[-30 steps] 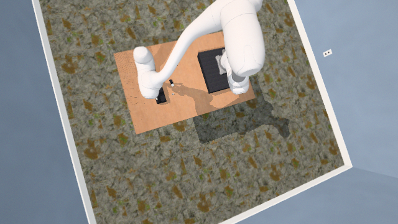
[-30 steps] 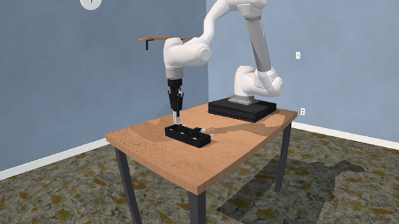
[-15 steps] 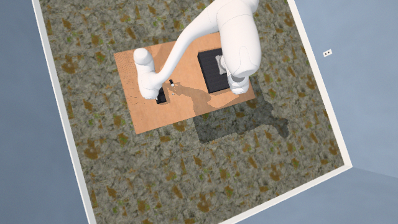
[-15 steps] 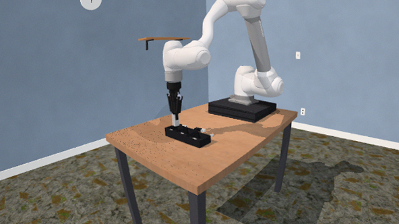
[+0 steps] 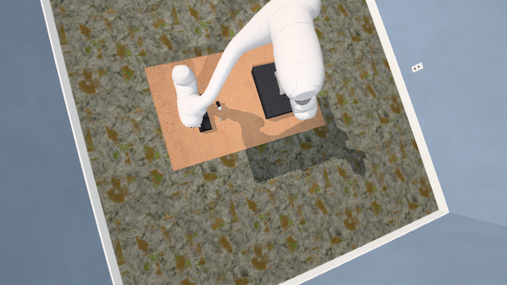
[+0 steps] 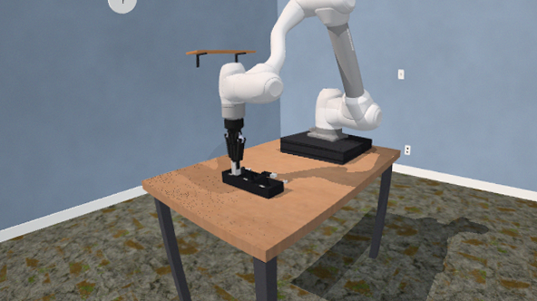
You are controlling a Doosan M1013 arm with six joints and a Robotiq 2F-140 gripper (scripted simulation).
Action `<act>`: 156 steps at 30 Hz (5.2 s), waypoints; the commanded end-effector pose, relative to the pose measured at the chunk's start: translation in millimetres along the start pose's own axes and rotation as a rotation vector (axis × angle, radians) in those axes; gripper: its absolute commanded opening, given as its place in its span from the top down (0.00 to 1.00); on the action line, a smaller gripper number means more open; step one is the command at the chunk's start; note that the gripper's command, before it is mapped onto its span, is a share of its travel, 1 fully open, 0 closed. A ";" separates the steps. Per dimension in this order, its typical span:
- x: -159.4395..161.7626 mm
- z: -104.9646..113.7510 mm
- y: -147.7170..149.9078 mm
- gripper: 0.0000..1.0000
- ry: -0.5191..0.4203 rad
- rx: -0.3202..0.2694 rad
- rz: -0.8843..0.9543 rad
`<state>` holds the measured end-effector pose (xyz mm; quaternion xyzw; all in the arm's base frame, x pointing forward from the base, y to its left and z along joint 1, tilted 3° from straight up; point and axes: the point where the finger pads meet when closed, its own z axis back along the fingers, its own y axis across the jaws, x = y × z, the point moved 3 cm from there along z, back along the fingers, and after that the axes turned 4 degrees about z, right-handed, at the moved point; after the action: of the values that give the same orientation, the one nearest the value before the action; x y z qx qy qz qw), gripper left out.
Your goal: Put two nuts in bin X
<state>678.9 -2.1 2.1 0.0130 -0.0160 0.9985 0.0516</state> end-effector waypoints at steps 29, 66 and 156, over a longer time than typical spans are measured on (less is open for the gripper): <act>4.4 -9.7 -0.4 0.95 -0.006 -0.002 -0.002; 4.4 -9.7 -0.4 0.95 -0.006 -0.002 -0.002; 4.2 20.3 -0.3 0.95 -0.006 -0.002 -0.002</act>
<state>670.7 -1.2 17.6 0.0195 -0.0167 0.9984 0.0512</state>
